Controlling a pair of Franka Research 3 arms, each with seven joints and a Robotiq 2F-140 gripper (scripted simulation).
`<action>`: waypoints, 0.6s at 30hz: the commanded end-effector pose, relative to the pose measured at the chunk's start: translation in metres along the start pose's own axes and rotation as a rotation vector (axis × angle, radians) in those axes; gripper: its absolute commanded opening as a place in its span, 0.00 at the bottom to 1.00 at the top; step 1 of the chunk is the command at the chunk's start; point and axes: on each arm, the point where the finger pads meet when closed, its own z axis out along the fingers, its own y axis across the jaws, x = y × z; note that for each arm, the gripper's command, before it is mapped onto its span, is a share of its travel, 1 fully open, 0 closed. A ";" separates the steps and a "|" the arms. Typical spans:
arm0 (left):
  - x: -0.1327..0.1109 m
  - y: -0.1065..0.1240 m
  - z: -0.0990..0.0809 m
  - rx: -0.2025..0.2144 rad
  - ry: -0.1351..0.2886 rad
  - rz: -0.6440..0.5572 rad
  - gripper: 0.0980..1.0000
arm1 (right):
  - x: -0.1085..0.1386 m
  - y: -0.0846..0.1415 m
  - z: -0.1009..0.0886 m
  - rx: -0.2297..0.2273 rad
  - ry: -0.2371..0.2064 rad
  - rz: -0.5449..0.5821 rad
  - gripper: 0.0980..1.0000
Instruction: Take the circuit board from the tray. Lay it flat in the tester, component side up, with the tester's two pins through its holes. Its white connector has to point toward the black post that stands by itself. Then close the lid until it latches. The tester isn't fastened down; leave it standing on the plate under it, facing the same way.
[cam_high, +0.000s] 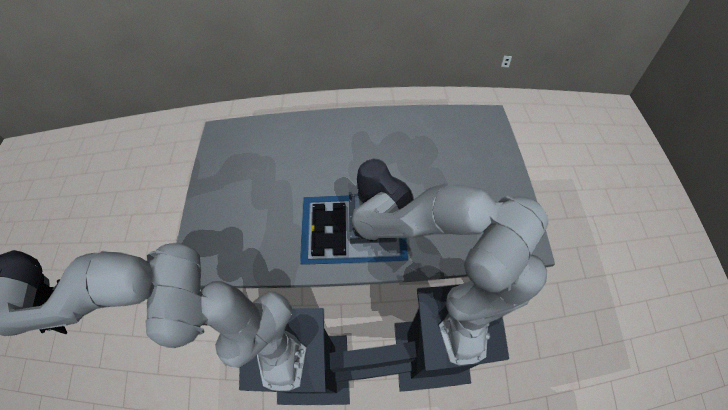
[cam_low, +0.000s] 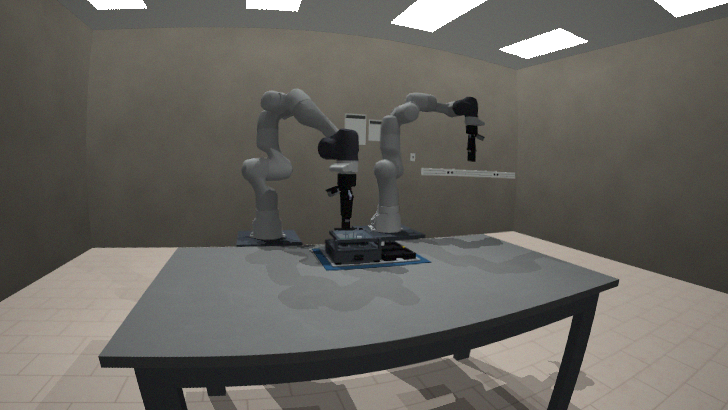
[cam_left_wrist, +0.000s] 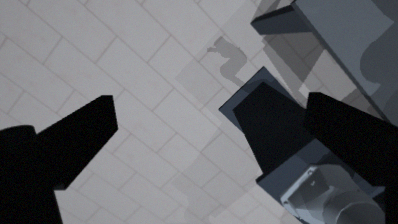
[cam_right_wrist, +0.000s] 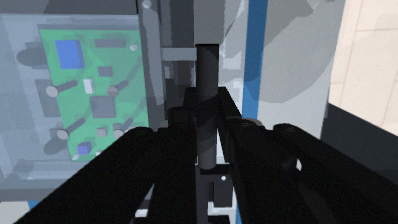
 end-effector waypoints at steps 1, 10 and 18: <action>0.000 0.000 0.000 0.000 0.000 0.000 1.00 | 0.001 -0.002 0.005 0.001 -0.004 0.002 0.00; 0.000 0.000 0.000 0.000 0.000 0.000 1.00 | 0.001 -0.002 0.006 0.001 -0.004 0.002 0.00; 0.000 0.000 0.000 0.000 0.000 0.000 1.00 | 0.001 -0.002 0.006 0.001 -0.004 0.002 0.00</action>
